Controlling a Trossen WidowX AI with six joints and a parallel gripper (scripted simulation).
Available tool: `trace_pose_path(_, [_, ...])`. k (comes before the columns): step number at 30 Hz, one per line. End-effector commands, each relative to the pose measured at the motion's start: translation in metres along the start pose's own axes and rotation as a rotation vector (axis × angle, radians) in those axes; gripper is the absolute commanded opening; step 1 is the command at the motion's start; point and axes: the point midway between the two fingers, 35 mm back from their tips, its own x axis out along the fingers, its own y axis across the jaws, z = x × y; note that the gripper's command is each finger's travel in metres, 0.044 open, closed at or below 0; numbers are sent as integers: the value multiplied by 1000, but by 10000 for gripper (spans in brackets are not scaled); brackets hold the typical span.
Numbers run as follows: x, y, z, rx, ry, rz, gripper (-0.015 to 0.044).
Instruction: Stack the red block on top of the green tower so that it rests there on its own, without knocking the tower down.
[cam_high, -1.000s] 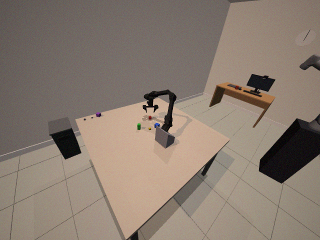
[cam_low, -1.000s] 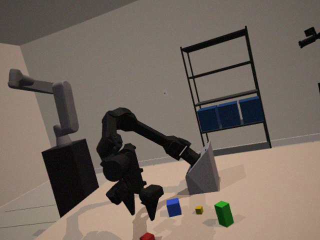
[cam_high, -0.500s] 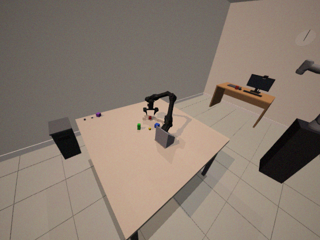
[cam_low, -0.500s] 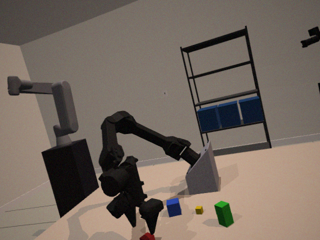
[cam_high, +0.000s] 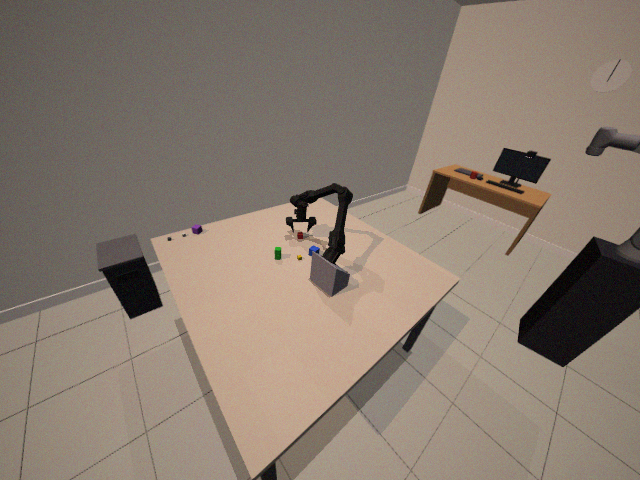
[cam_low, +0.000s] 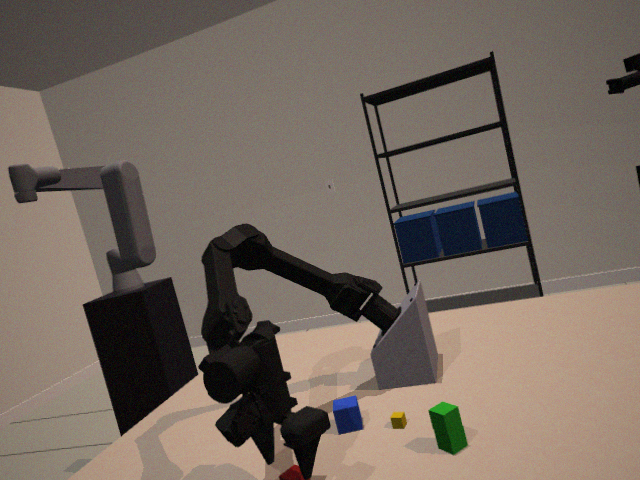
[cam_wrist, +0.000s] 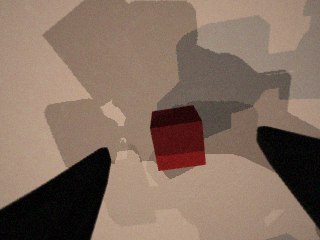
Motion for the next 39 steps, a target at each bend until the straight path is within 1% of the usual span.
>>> trace_pose_path(1, [11, 2, -5, -16, 15, -3, 440])
trace_pose_path(14, [30, 1, -6, -16, 15, -5, 440])
trace_pose_path(32, [29, 1, -6, -16, 15, -5, 440])
trace_pose_path(39, [29, 1, -6, -16, 15, -5, 256])
